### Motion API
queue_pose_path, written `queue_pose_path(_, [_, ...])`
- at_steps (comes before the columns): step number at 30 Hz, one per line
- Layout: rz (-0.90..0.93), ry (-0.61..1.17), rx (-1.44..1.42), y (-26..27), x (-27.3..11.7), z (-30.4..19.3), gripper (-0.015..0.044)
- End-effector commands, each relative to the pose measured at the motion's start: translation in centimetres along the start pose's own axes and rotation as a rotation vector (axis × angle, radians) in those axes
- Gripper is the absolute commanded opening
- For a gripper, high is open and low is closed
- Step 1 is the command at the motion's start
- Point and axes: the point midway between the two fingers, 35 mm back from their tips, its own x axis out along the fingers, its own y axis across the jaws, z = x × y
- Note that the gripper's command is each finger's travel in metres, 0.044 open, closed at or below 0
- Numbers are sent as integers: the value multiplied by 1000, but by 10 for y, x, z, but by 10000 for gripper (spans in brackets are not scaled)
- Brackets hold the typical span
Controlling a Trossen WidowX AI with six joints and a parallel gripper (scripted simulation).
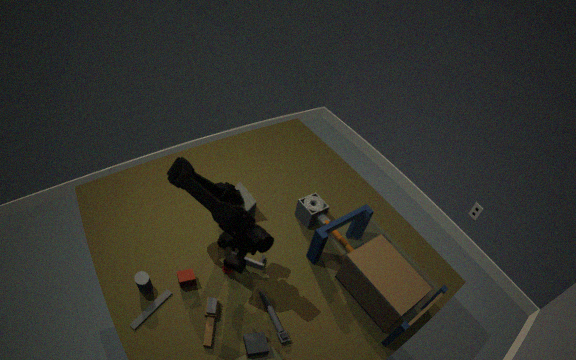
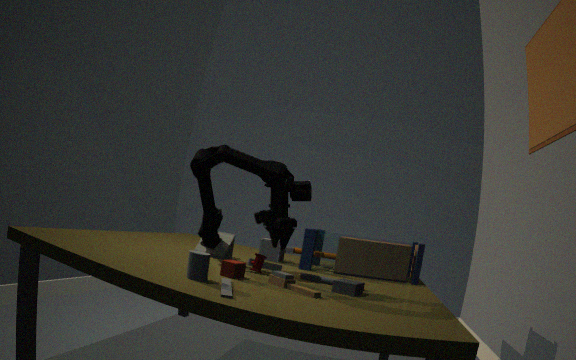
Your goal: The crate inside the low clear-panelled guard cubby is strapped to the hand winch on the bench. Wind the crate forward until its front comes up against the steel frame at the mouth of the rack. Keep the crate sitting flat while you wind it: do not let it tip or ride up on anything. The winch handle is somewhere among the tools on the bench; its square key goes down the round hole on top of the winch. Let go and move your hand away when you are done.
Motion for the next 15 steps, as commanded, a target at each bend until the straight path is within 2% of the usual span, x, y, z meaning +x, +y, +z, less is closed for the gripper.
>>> queue_pose_path(1, [-56, -105, -145, -47, 16, 8, 440])
queue_pose_path(7, [-64, -126, -174, -55, 21, 11, 440])
queue_pose_path(15, [-63, -126, -174, -55, 48, 19, 440])
